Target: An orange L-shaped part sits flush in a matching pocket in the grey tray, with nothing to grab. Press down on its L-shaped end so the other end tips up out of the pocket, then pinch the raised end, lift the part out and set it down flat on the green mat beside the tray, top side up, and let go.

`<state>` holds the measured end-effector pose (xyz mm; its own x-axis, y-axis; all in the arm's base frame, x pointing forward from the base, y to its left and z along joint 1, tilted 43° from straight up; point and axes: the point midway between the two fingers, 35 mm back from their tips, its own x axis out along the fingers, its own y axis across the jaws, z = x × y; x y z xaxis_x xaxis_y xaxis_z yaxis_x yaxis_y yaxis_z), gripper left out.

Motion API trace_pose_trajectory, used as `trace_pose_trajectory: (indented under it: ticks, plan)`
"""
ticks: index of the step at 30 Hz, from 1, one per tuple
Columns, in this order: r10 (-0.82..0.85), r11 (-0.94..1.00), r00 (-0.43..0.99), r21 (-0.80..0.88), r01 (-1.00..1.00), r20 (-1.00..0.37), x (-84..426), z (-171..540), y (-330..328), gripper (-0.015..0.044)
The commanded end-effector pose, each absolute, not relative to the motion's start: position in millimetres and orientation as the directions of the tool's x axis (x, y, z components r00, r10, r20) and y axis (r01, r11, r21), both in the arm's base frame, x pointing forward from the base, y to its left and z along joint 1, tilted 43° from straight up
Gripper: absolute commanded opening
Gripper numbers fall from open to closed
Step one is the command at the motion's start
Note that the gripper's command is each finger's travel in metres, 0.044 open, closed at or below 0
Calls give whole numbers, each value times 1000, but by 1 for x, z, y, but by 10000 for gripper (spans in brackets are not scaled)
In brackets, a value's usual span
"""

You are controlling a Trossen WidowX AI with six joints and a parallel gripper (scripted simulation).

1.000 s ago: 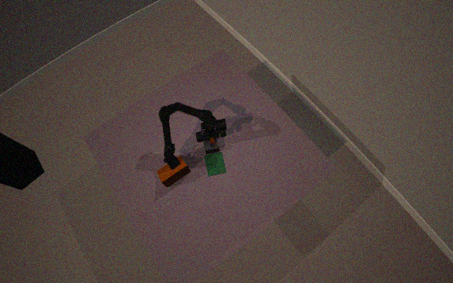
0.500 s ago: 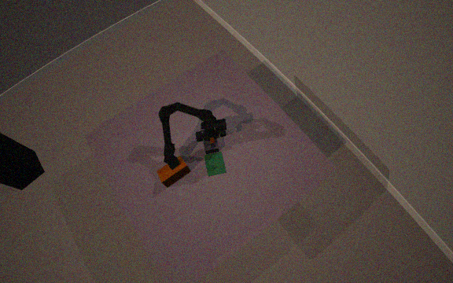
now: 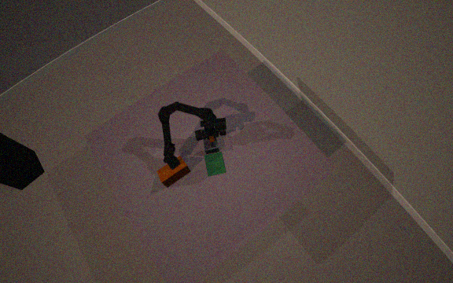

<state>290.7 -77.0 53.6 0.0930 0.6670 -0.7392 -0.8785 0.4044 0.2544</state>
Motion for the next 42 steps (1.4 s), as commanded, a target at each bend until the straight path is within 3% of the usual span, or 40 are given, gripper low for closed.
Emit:
trace_pose_trajectory:
  ticks: [1,42]
  plan:
    - [670,404,99,250,-880,-736,291,60,-81,0]
    - [669,405,98,251,-879,-737,282,93,-119,0]
